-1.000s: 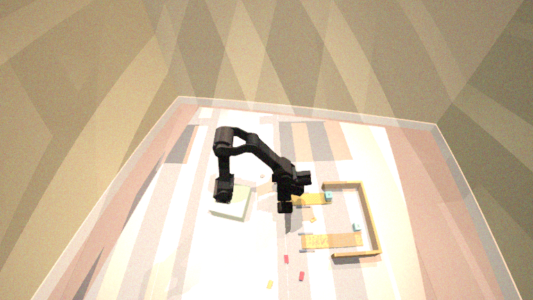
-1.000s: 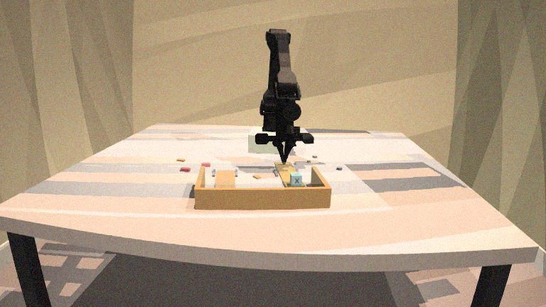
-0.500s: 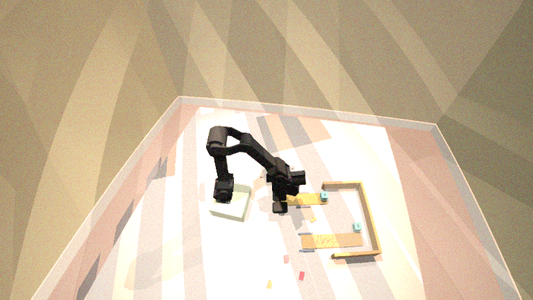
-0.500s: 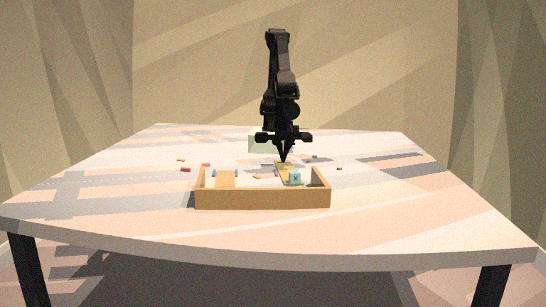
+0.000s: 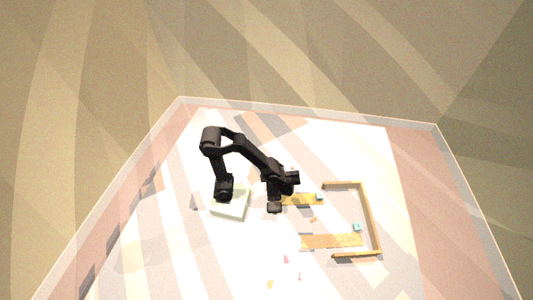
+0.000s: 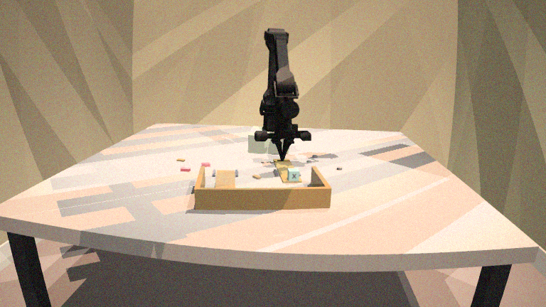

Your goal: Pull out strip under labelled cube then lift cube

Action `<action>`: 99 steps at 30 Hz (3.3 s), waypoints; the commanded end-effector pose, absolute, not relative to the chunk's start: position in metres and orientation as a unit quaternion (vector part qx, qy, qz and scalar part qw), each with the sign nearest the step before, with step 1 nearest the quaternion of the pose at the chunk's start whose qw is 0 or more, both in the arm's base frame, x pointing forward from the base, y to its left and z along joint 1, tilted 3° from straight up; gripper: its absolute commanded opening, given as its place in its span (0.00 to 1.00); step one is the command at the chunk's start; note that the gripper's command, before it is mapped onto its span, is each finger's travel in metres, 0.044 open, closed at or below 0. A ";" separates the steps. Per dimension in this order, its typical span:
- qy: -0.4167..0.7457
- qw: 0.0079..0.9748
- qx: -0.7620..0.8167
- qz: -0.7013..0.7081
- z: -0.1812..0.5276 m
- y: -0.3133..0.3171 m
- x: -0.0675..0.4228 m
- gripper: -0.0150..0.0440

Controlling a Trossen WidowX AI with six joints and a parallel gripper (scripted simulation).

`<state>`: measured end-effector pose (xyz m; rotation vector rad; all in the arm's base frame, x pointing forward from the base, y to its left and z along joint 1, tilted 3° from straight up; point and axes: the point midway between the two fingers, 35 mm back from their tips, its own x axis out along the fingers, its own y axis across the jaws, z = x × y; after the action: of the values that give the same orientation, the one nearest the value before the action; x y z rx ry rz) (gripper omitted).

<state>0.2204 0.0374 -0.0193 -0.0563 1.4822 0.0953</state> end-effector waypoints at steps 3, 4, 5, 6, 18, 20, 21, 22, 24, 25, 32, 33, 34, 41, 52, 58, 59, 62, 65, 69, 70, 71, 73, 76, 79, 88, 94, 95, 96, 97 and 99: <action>0.686 0.726 -0.026 0.041 -0.024 0.035 0.202 0.25; 0.686 0.726 -0.026 0.041 -0.025 0.035 0.201 0.25; 0.686 0.726 -0.026 0.041 -0.025 0.035 0.199 0.25; 0.686 0.726 -0.026 0.041 -0.025 0.035 0.198 0.25; 0.686 0.726 -0.026 0.041 -0.025 0.034 0.187 0.25; 0.686 0.726 -0.026 0.041 -0.025 0.034 0.187 0.25; 0.686 0.726 -0.026 0.041 -0.025 0.034 0.187 0.25; 0.686 0.726 -0.026 0.041 -0.025 0.034 0.187 0.25; 0.686 0.726 -0.026 0.041 -0.025 0.034 0.187 0.25; 0.686 0.726 -0.026 0.041 -0.025 0.034 0.187 0.25; 0.686 0.726 -0.026 0.041 -0.025 0.034 0.187 0.25; 0.686 0.726 -0.026 0.041 -0.025 0.034 0.187 0.25; 0.686 0.726 -0.026 0.041 -0.025 0.034 0.187 0.25; 0.686 0.726 -0.026 0.041 -0.025 0.034 0.187 0.25; 0.686 0.726 -0.026 0.041 -0.025 0.034 0.187 0.25; 0.685 0.727 -0.026 0.041 0.018 0.035 0.194 0.25; 0.686 0.726 -0.026 0.041 0.021 0.035 0.194 0.25; 0.686 0.726 -0.026 0.041 0.021 0.035 0.194 0.25; 0.685 0.727 -0.023 0.039 0.020 0.036 0.201 0.34; 0.685 0.727 -0.018 0.034 0.022 0.037 0.219 0.52; 0.685 0.727 -0.018 0.034 0.023 0.037 0.222 0.57; 0.685 0.728 -0.018 0.034 0.024 0.038 0.226 0.61; 0.685 0.728 -0.018 0.034 0.026 0.038 0.234 0.70; 0.684 0.728 -0.018 0.034 0.028 0.039 0.245 0.83; 0.684 0.728 -0.018 0.034 0.031 0.040 0.256 0.97; 0.683 0.729 -0.018 0.034 0.038 0.042 0.288 1.00; 0.682 0.730 -0.018 0.034 0.043 0.044 0.310 1.00; 0.682 0.730 -0.018 0.034 0.044 0.044 0.314 1.00; 0.682 0.730 -0.018 0.034 0.045 0.045 0.318 1.00; 0.682 0.730 -0.018 0.034 0.045 0.045 0.321 1.00; 0.682 0.730 -0.018 0.034 0.047 0.045 0.328 1.00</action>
<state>0.3168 0.0444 0.0460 -0.0365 1.4973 0.0710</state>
